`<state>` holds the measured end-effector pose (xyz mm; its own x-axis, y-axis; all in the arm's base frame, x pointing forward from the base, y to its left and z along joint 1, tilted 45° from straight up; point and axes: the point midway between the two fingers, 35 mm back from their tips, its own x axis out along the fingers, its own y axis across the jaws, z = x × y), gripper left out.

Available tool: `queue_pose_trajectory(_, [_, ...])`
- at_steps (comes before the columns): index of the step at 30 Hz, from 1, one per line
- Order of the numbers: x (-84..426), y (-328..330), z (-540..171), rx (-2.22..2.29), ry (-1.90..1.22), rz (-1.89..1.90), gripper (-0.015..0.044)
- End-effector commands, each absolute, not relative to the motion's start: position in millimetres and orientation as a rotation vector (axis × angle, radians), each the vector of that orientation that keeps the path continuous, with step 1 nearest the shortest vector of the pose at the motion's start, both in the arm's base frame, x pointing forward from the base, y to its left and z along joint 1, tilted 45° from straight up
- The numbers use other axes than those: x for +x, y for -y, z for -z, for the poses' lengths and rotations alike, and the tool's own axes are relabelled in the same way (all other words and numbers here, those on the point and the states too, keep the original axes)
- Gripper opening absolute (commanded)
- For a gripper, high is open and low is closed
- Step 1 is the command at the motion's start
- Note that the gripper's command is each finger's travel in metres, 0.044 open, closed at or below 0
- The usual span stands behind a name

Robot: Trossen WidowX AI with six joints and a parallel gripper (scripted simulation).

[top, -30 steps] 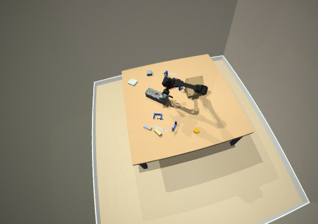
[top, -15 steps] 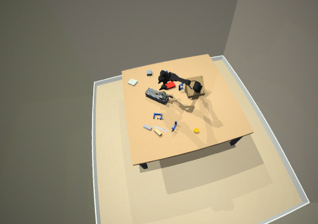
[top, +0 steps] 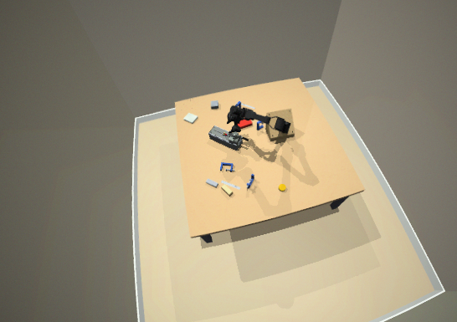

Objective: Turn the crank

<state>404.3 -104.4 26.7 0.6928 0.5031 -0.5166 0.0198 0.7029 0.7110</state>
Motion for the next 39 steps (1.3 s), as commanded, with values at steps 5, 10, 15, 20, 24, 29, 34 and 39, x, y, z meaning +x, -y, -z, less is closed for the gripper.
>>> queue_pose_trajectory(5, [402.4,102.0,-23.8,0.765,-0.776,-0.301,0.0440])
queue_pose_trajectory(10, [402.4,102.0,-23.8,0.765,-0.776,-0.301,0.0440])
queue_pose_trajectory(15, [403.3,119.2,-39.4,0.759,-0.776,-0.298,0.0440])
queue_pose_trajectory(20, [401.7,138.8,-60.5,0.755,-0.773,-0.300,0.0440])
queue_pose_trajectory(24, [400.0,133.4,-65.4,0.772,-0.797,-0.271,0.0440])
queue_pose_trajectory(29, [391.9,115.8,-81.3,0.825,-0.867,-0.167,0.0440])
queue_pose_trajectory(34, [380.3,99.1,-95.9,0.874,-0.922,-0.055,0.0440])
queue_pose_trajectory(39, [365.4,83.9,-109.3,0.919,-0.959,0.064,0.0440])
